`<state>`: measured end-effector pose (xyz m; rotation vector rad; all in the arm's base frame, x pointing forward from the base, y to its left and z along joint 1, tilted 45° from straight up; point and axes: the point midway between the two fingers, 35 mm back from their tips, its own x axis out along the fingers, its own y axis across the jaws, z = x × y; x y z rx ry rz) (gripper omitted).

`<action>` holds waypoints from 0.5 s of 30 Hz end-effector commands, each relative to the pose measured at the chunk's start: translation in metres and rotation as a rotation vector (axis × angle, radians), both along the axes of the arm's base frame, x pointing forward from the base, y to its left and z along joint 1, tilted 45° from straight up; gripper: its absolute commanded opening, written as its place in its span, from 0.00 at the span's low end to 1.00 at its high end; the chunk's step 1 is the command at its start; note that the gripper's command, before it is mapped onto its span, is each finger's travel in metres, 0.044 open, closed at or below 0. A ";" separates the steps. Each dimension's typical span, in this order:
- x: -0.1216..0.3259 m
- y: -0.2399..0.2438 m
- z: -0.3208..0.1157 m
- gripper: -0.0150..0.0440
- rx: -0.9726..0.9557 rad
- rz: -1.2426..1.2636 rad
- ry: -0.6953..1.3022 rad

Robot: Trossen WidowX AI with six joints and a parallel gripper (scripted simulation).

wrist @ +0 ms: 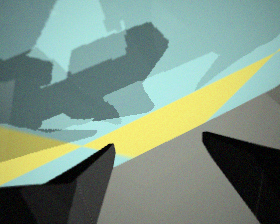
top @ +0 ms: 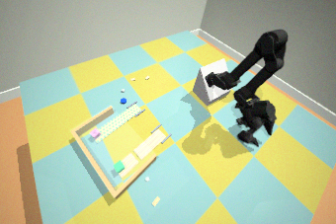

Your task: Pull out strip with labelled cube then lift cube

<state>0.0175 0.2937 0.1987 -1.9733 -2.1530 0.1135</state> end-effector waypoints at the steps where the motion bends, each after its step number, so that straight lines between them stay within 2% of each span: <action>1: 0.000 0.000 0.001 0.93 0.000 0.000 0.000; 15: -0.004 -0.028 0.030 0.93 0.002 0.000 -0.001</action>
